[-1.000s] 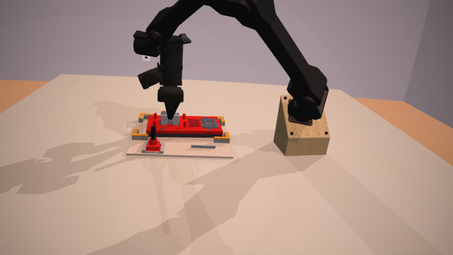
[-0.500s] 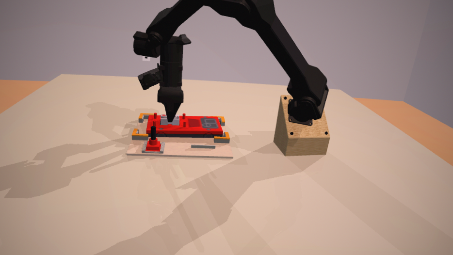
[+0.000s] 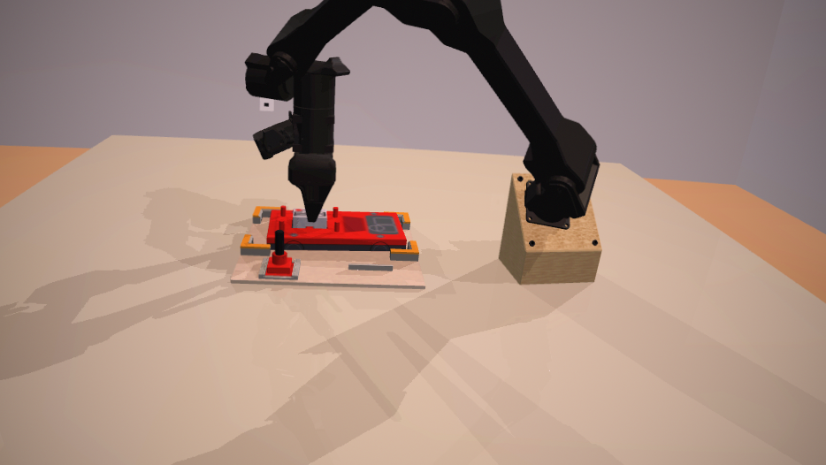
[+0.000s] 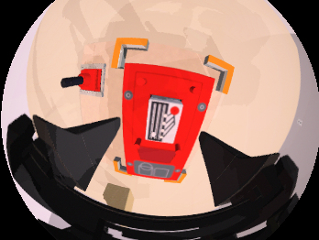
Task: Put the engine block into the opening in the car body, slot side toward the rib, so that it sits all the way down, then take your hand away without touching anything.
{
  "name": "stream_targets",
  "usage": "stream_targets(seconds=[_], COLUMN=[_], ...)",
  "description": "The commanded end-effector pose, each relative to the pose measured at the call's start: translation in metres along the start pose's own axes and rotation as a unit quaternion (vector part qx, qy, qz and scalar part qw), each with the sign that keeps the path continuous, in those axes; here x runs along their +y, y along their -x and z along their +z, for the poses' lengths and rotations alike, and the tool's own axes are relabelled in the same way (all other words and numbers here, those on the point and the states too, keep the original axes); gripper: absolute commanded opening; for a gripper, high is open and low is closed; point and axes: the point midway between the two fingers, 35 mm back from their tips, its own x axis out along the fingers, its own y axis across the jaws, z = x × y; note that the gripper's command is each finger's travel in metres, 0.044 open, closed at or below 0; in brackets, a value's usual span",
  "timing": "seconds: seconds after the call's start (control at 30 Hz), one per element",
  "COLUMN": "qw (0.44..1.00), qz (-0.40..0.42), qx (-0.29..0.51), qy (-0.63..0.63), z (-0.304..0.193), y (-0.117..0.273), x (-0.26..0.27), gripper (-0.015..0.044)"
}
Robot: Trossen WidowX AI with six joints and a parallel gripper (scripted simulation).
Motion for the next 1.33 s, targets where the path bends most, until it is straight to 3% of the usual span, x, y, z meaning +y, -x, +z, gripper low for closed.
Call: stream_targets(seconds=[0.0,0.1,0.67,1.23,1.3], qw=[1.0,1.0,1.0,1.0,1.0], qz=[-0.005,-0.005,-0.005,-0.005,-0.005], qx=[-0.005,-0.005,-0.005,-0.005,-0.005], qy=[0.005,0.005,0.005,0.005,0.005], z=[0.0026,0.0026,0.0026,0.0026,0.0026], y=[0.0084,0.0084,0.0084,0.0084,0.0084], x=[-0.0005,-0.0005,-0.0005,-0.0005,-0.0005], gripper=[0.044,0.044,0.0,0.0,0.0053])
